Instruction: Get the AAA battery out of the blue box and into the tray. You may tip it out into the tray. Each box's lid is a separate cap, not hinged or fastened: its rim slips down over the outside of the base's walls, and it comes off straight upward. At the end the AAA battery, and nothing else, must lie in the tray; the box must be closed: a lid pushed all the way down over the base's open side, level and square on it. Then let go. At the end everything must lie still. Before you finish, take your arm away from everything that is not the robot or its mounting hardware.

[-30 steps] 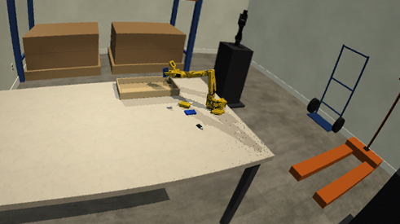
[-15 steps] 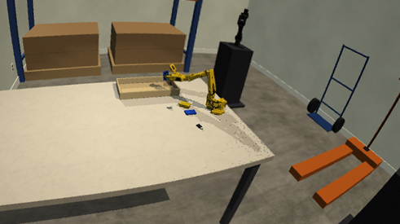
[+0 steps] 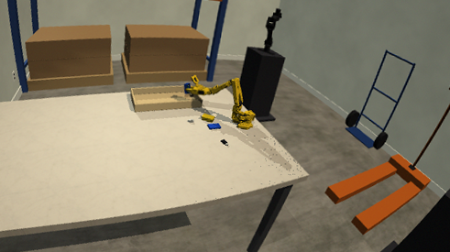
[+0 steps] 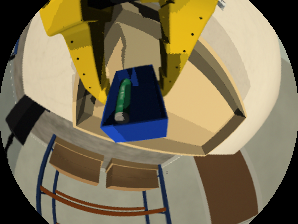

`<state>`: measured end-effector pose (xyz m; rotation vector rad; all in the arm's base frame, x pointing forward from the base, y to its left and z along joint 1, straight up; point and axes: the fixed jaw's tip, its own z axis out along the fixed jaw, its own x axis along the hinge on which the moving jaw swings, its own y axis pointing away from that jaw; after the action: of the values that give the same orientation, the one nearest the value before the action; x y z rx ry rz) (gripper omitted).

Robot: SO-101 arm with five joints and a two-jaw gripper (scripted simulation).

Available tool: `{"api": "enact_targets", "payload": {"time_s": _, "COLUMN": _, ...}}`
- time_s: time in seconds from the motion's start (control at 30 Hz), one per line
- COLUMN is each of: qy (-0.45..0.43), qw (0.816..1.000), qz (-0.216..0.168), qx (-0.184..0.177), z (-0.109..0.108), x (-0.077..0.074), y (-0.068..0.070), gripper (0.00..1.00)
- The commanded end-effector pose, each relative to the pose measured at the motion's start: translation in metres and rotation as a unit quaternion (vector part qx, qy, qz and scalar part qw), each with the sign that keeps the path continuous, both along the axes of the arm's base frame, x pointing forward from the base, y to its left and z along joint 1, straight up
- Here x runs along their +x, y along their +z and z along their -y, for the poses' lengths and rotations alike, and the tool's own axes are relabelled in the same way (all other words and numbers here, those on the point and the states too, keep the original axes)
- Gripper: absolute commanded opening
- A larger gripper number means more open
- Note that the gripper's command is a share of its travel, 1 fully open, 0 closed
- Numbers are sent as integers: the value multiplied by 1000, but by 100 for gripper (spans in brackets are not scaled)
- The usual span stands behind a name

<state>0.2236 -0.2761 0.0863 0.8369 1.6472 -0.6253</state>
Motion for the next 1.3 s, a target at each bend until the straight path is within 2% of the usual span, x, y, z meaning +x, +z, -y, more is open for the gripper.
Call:
{"api": "enact_targets", "payload": {"time_s": 0.0, "qy": -3, "qw": 1000, "qz": 13, "qx": -26, "z": 3, "x": -2, "y": 10, "gripper": 19}}
{"api": "enact_targets", "payload": {"time_s": 0.7, "qy": -4, "qw": 1000, "qz": 10, "qx": -28, "z": -5, "x": -9, "y": -8, "gripper": 19}}
{"api": "enact_targets", "payload": {"time_s": 1.27, "qy": -4, "qw": 1000, "qz": 9, "qx": -29, "z": -8, "x": -12, "y": -15, "gripper": 19}}
